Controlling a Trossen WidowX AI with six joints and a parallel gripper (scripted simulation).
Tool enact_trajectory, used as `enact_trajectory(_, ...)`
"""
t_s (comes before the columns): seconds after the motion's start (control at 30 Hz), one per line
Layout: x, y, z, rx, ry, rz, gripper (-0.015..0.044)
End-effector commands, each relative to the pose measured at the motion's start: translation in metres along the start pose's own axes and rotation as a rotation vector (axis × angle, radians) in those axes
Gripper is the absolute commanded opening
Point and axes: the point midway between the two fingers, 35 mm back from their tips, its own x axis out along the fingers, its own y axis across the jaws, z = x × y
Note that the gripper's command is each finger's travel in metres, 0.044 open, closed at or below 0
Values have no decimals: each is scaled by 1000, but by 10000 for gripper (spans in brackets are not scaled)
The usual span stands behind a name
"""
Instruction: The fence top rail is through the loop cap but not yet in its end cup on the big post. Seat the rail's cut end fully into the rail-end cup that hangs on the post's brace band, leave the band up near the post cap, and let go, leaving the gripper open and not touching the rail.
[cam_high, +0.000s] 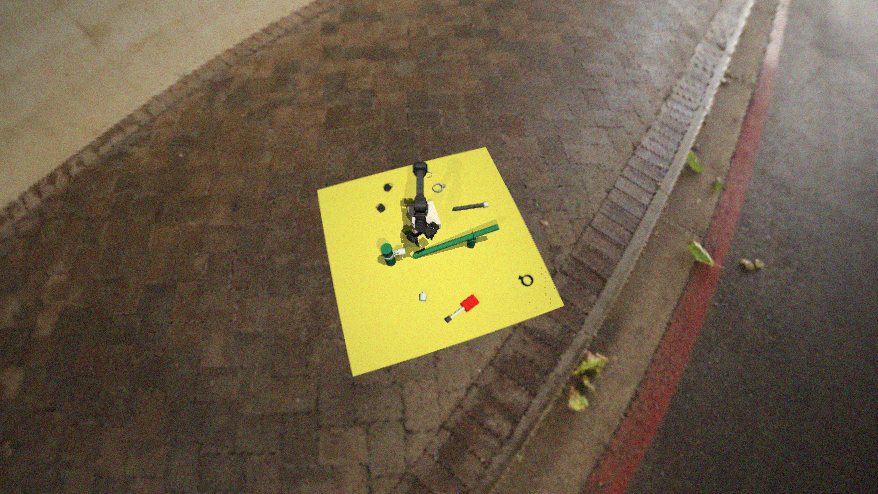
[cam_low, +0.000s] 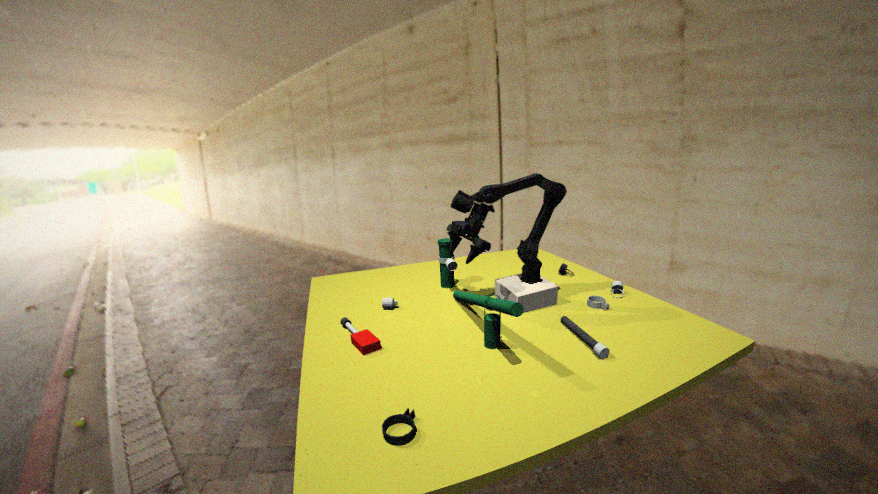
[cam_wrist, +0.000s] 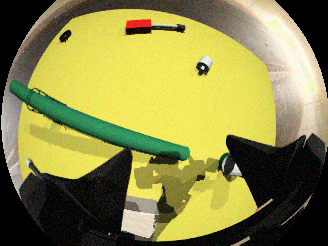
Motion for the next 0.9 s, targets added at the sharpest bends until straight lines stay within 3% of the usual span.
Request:
enact_trajectory(0.0,-37,25,15,434,-36,-17,440)
enact_trajectory(0.5,-34,26,15,383,-20,-12,440)
enact_trajectory(0.6,-24,30,15,192,40,14,440)
enact_trajectory(0.87,16,50,10,-641,233,232,440)
